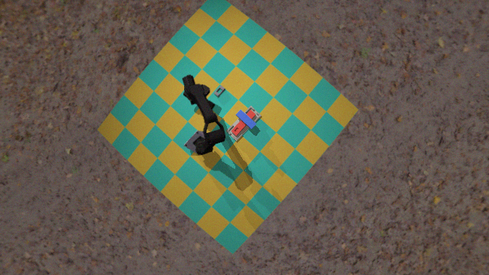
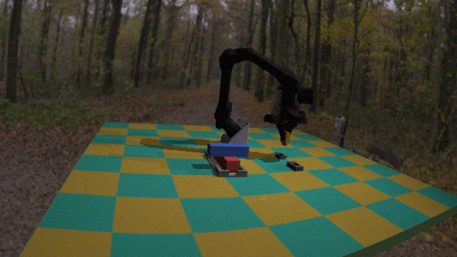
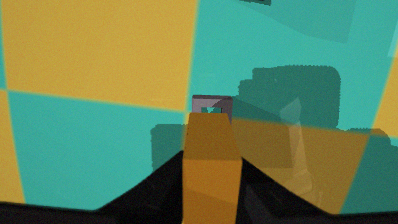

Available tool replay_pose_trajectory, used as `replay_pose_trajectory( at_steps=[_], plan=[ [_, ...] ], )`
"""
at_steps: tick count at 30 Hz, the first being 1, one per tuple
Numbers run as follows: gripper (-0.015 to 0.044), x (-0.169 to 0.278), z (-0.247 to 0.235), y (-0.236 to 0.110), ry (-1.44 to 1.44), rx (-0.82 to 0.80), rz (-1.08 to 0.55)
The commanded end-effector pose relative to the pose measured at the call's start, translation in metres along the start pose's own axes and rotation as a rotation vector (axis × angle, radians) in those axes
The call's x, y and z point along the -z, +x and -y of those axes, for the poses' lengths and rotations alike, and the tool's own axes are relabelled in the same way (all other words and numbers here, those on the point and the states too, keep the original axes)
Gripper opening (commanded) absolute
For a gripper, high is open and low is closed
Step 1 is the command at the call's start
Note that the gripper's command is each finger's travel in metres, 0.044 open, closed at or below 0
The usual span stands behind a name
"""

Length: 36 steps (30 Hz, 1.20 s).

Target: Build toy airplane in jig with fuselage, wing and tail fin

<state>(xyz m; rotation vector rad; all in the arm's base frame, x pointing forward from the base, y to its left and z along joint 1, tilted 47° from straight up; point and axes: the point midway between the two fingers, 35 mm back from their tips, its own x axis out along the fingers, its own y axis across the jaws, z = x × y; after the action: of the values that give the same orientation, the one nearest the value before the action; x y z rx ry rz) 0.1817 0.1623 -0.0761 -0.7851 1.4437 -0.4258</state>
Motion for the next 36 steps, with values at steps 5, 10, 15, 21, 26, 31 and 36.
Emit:
replay_pose_trajectory(
  at_steps=[5,10,15,21,26,31,36],
  plan=[
    [0.0000,0.000,0.000,-0.027,0.007,-0.002,-0.009],
    [0.0000,0.001,0.001,-0.043,0.008,0.003,-0.017],
    [0.0000,0.003,0.004,-0.058,0.012,0.010,-0.025],
    [0.0000,0.006,0.008,-0.076,0.017,0.020,-0.035],
    [0.0000,0.006,0.010,-0.078,0.018,0.020,-0.036],
    [0.0000,-0.001,0.025,-0.079,0.020,0.013,-0.035],
    [0.0000,-0.006,0.041,-0.079,0.023,0.006,-0.034]
  ],
)
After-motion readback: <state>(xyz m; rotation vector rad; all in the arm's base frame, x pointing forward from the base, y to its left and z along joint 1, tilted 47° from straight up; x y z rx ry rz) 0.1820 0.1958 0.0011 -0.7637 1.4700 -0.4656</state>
